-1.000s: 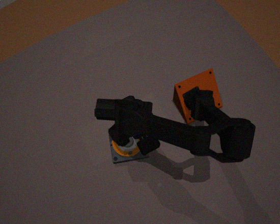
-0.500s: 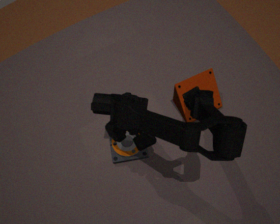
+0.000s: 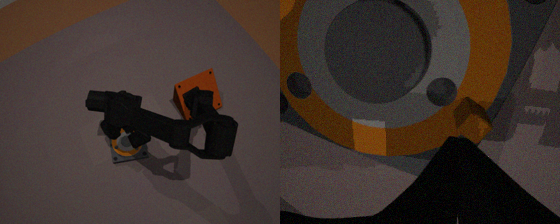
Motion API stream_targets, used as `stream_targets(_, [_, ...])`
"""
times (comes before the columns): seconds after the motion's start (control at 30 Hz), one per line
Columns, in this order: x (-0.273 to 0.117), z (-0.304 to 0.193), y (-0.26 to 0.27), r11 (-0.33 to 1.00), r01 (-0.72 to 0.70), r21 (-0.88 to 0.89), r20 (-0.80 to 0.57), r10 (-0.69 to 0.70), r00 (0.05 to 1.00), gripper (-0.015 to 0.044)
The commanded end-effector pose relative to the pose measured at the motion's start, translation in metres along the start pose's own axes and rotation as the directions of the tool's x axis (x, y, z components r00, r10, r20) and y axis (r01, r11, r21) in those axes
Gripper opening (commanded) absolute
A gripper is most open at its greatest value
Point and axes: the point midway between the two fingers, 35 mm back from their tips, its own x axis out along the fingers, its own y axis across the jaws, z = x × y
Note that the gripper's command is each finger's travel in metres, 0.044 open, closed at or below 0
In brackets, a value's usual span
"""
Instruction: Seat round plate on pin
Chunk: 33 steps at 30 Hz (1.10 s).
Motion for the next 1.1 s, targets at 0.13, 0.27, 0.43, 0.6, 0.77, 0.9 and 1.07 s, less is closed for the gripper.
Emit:
stream_targets(0.13, [0.0, 0.01, -0.008, 1.0, 0.006, -0.008, -0.001, -0.006, 1.0, 0.0])
stream_targets(0.27, [0.0, 0.014, -0.01, 1.0, 0.006, -0.008, -0.001, -0.006, 1.0, 0.0])
stream_targets(0.43, [-0.001, 0.02, -0.012, 1.0, 0.006, -0.008, 0.0, -0.006, 1.0, 0.0])
stream_targets(0.6, [-0.001, 0.026, -0.013, 1.0, 0.006, -0.008, 0.0, -0.006, 1.0, 0.0])
stream_targets(0.77, [-0.001, 0.032, -0.014, 1.0, 0.006, -0.009, 0.0, -0.006, 1.0, 0.0])
stream_targets(0.9, [-0.001, 0.037, -0.014, 1.0, 0.006, -0.009, 0.0, -0.006, 1.0, 0.0])
stream_targets(1.07, [-0.002, 0.043, -0.014, 1.0, 0.006, -0.009, 0.001, -0.006, 1.0, 0.0])
